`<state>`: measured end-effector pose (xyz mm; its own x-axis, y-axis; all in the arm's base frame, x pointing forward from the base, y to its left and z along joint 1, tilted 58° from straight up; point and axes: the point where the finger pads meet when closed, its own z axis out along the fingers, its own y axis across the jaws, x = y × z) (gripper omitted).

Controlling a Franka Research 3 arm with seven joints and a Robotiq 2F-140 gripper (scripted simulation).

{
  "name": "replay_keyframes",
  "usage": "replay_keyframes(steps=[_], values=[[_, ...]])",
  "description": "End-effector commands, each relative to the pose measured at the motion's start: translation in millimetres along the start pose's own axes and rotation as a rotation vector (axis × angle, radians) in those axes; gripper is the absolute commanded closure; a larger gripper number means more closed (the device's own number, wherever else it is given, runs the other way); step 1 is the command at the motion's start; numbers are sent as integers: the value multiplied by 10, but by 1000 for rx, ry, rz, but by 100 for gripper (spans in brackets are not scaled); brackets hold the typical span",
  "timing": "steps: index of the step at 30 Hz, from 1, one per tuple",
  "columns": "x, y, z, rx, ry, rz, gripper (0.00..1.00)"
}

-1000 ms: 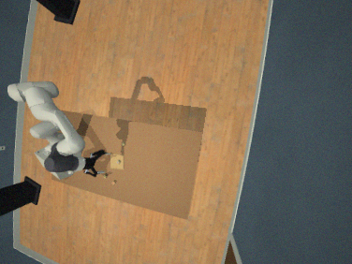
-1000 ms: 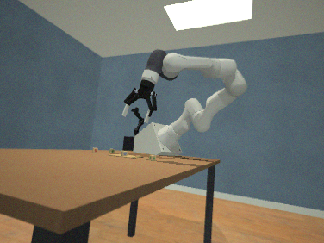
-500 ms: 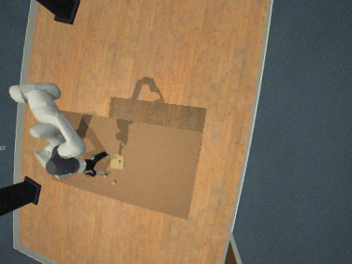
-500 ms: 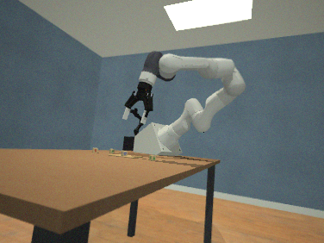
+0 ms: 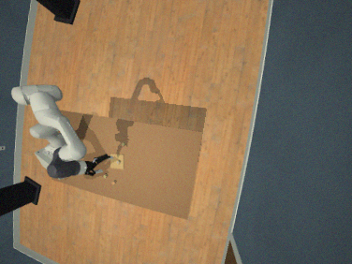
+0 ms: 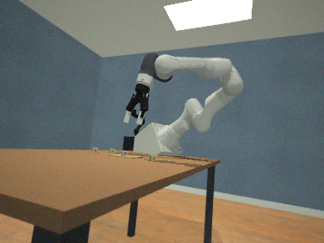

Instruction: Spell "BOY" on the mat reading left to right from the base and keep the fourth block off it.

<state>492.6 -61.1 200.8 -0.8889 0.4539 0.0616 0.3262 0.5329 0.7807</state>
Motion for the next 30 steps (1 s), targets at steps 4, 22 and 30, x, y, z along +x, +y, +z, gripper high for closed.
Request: replay_keyframes(steps=[4, 22, 30], values=[[0, -26, 39, -20, 12, 185, 0], [14, -126, 163, -54, 49, 462, 0], [21, -164, 217, -70, 69, 584, 0]])
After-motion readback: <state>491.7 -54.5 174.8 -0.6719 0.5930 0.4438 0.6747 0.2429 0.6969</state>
